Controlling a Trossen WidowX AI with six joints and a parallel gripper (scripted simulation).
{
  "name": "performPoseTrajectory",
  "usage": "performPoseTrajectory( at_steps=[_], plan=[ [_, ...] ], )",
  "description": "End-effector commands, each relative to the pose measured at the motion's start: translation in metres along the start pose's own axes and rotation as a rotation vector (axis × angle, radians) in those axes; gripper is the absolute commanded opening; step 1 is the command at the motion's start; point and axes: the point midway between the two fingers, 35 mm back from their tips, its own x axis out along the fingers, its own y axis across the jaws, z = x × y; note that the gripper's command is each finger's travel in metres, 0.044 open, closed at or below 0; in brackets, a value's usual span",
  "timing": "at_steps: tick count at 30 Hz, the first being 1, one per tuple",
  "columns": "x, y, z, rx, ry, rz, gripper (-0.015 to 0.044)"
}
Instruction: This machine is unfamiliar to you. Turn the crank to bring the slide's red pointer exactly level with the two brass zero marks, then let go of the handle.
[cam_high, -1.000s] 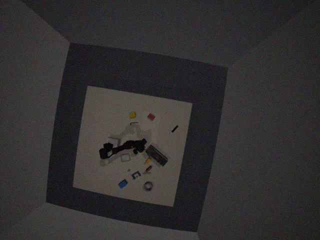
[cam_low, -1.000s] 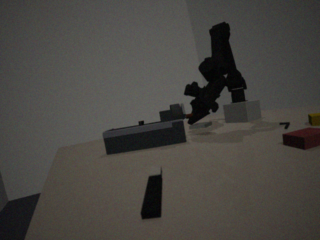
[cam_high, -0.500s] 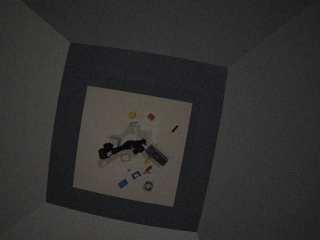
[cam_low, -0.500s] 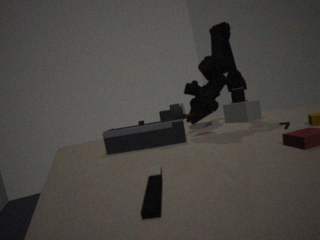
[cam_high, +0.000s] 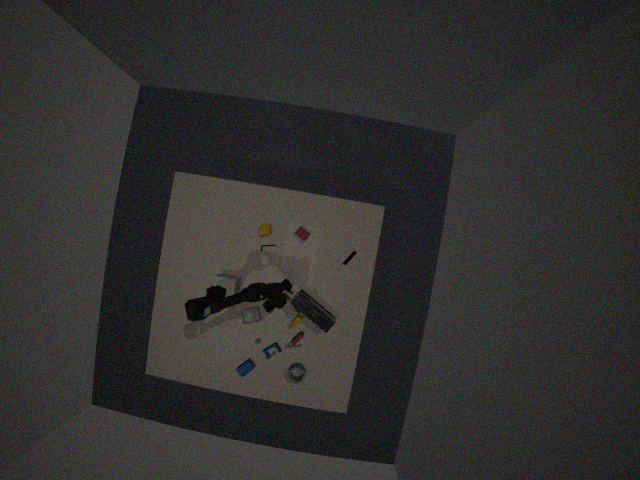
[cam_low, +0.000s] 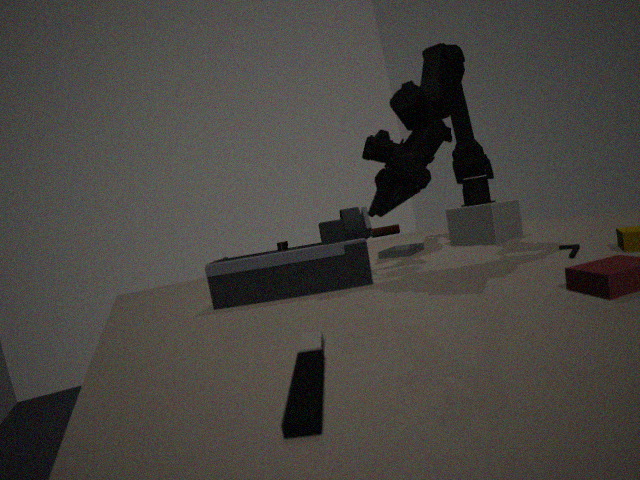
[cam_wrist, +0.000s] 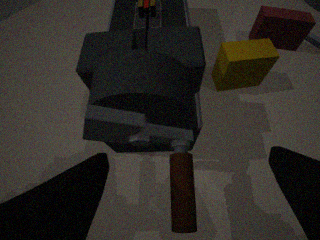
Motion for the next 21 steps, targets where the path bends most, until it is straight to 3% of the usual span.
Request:
performPoseTrajectory(
  at_steps=[1, 9, 21],
  plan=[
    [-0.025, 0.004, 0.03, 0.01, -0.012, 0.013, 0.044],
    [-0.062, -0.001, 0.063, 0.007, -0.01, 0.013, 0.044],
    [-0.009, -0.005, 0.117, -0.218, 0.061, 0.157, 0.044]
  ],
)
